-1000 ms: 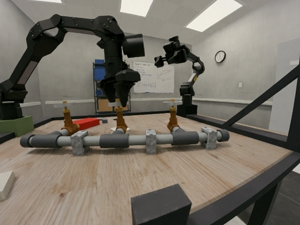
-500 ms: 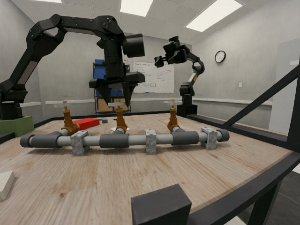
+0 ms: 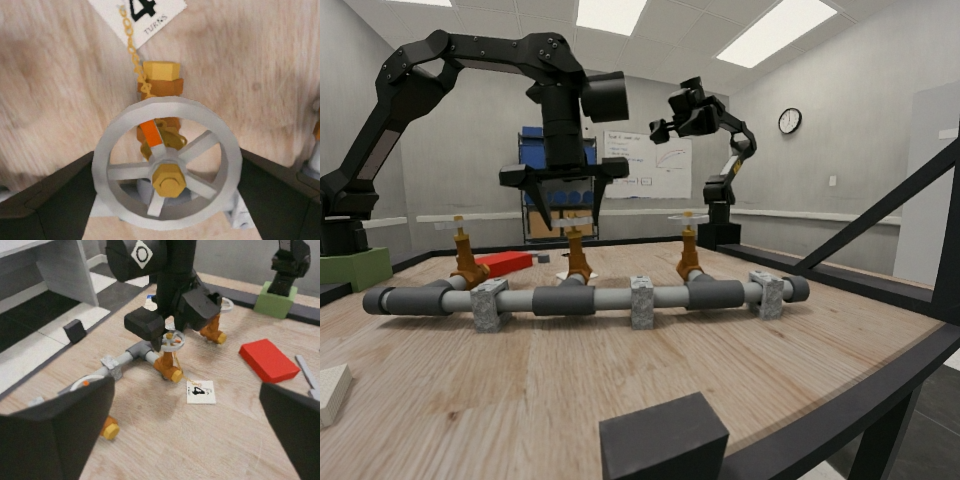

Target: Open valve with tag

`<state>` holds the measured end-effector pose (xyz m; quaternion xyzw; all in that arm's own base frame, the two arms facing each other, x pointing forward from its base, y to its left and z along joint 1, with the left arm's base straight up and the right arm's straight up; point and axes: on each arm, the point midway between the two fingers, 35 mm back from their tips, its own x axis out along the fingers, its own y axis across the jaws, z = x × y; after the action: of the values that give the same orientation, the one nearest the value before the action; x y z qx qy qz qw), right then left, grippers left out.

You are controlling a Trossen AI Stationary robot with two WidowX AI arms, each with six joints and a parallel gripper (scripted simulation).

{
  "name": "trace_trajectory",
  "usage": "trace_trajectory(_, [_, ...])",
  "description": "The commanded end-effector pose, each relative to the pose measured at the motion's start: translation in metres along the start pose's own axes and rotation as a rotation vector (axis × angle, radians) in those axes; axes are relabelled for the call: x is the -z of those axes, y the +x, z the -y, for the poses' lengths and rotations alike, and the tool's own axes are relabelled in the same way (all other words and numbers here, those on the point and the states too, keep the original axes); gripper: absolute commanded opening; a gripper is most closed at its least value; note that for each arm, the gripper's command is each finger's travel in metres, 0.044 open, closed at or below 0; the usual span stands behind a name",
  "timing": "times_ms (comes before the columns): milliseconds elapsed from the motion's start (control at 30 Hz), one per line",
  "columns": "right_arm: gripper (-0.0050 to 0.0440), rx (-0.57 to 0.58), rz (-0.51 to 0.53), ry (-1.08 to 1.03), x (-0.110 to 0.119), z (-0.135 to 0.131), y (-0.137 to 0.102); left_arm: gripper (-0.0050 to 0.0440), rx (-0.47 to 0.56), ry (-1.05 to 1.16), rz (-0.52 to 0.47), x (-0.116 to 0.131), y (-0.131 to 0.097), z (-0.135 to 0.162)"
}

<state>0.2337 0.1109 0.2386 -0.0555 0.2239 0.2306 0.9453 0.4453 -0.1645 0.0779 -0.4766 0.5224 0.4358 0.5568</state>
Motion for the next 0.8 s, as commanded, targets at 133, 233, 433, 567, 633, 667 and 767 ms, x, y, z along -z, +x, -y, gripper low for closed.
trace_trajectory(133, [0.0400, -0.001, 0.029, 0.000, -0.0087, -0.0005, -0.0044, 0.0294, 0.020, -0.288, 0.000, -0.0002, -0.0085, 0.0039])
trace_trajectory(233, [0.0400, -0.001, 0.029, 0.000, -0.0087, -0.0005, -0.0044, 0.0294, 0.022, -0.302, -0.001, -0.0001, -0.0088, 0.0044])
trace_trajectory(433, [0.0400, -0.001, 0.029, 0.000, -0.0087, -0.0005, -0.0044, 0.0294, 0.024, -0.368, -0.004, -0.0001, -0.0112, 0.0041])
trace_trajectory(567, [0.0400, -0.001, 0.029, 0.000, -0.0087, -0.0005, -0.0044, 0.0294, 0.024, -0.368, -0.004, -0.0001, -0.0114, 0.0037])
trace_trajectory(633, [0.0400, -0.001, 0.029, 0.000, -0.0087, -0.0005, -0.0044, 0.0294, 0.024, -0.368, -0.004, -0.0001, -0.0114, 0.0037])
trace_trajectory(667, [0.0400, -0.001, 0.029, 0.000, -0.0087, -0.0005, -0.0044, 0.0294, 0.024, -0.368, -0.004, -0.0001, -0.0114, 0.0037])
trace_trajectory(767, [0.0400, -0.001, 0.029, 0.000, -0.0087, -0.0005, -0.0044, 0.0294, 0.023, -0.368, -0.004, -0.0001, -0.0114, 0.0037])
